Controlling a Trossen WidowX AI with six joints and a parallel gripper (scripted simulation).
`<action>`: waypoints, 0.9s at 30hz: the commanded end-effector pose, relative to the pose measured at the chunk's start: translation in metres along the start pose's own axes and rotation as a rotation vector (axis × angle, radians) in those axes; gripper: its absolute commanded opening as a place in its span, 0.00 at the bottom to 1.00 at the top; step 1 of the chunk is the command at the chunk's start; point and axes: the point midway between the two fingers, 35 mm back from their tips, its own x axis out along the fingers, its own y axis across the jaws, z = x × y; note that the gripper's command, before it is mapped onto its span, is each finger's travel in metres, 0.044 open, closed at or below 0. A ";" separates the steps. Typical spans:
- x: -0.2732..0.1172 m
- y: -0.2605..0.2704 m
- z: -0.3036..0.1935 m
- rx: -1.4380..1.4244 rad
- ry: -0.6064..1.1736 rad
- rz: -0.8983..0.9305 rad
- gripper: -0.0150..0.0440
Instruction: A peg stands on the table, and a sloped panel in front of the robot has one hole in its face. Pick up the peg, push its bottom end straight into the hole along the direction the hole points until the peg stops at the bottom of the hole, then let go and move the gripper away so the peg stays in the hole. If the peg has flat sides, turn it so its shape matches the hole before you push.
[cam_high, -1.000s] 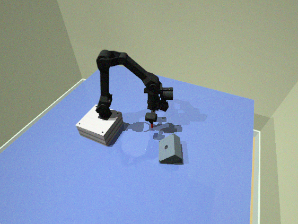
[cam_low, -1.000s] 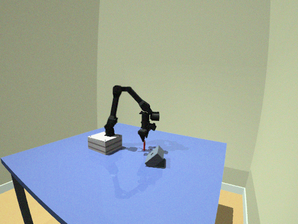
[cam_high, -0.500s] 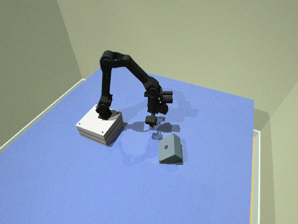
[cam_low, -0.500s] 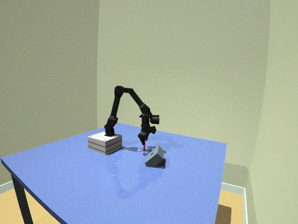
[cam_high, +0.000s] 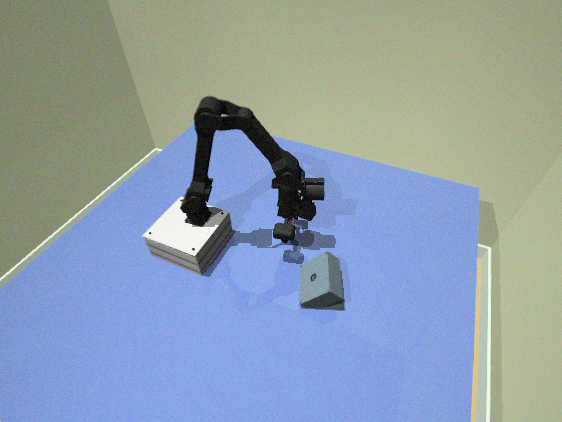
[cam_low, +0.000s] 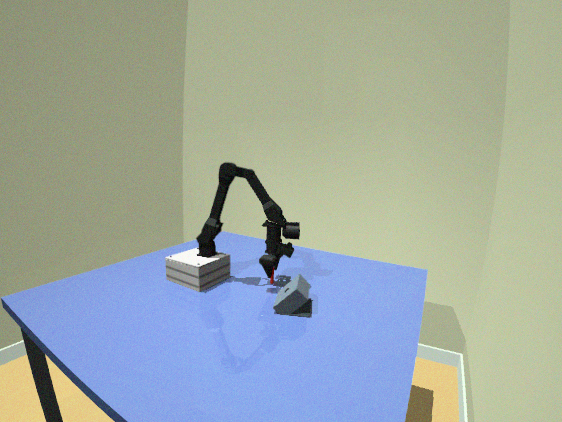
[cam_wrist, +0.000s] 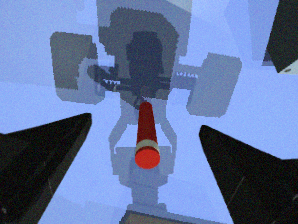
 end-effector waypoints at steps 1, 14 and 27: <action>0.000 0.000 0.000 0.000 0.000 0.000 0.96; 0.000 0.000 0.000 0.000 0.000 0.000 0.38; -0.017 0.000 0.002 0.001 0.001 0.001 0.25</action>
